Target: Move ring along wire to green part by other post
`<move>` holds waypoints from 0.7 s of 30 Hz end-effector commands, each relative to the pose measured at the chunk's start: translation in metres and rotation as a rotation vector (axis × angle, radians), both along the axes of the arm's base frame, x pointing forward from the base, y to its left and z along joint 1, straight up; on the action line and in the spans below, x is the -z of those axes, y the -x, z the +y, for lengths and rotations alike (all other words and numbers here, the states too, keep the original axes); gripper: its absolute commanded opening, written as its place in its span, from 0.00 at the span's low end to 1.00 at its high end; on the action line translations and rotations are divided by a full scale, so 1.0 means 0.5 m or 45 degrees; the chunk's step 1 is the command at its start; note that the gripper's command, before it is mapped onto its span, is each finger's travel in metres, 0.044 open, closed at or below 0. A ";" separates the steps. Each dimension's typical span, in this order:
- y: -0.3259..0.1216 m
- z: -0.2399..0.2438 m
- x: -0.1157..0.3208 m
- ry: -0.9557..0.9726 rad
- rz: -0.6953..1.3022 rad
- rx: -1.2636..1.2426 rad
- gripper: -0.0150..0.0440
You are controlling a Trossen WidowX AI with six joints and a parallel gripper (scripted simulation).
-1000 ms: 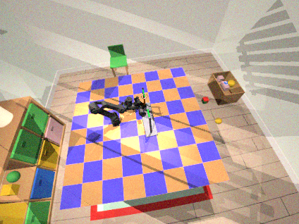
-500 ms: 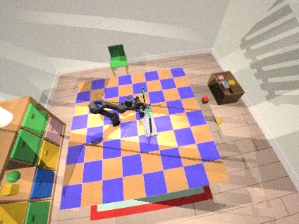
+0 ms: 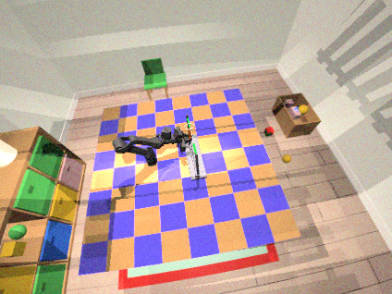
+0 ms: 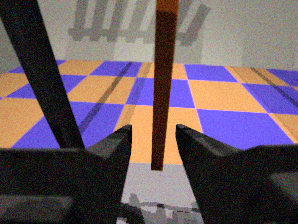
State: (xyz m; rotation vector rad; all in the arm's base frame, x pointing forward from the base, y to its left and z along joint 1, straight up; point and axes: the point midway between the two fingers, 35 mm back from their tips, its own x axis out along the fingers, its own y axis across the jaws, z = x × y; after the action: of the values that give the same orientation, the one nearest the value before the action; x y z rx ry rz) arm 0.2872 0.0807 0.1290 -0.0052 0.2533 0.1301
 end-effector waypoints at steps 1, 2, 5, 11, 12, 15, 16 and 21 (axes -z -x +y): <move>0.013 -0.004 -0.003 -0.003 0.000 0.009 0.53; 0.016 -0.004 -0.004 -0.003 0.000 0.010 0.53; 0.025 -0.005 -0.006 -0.003 0.000 0.010 0.53; 0.044 -0.008 -0.010 -0.003 0.001 0.012 0.53; 0.047 -0.009 -0.010 -0.003 0.001 0.012 0.53; 0.056 -0.011 -0.011 -0.003 0.002 0.013 0.53; 0.059 -0.011 -0.012 -0.003 0.002 0.013 0.53; 0.071 -0.014 -0.012 -0.004 0.002 0.014 0.53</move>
State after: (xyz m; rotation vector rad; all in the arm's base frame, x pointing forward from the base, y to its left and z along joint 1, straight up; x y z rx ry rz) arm 0.2553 0.0755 0.1362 -0.0032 0.2546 0.1261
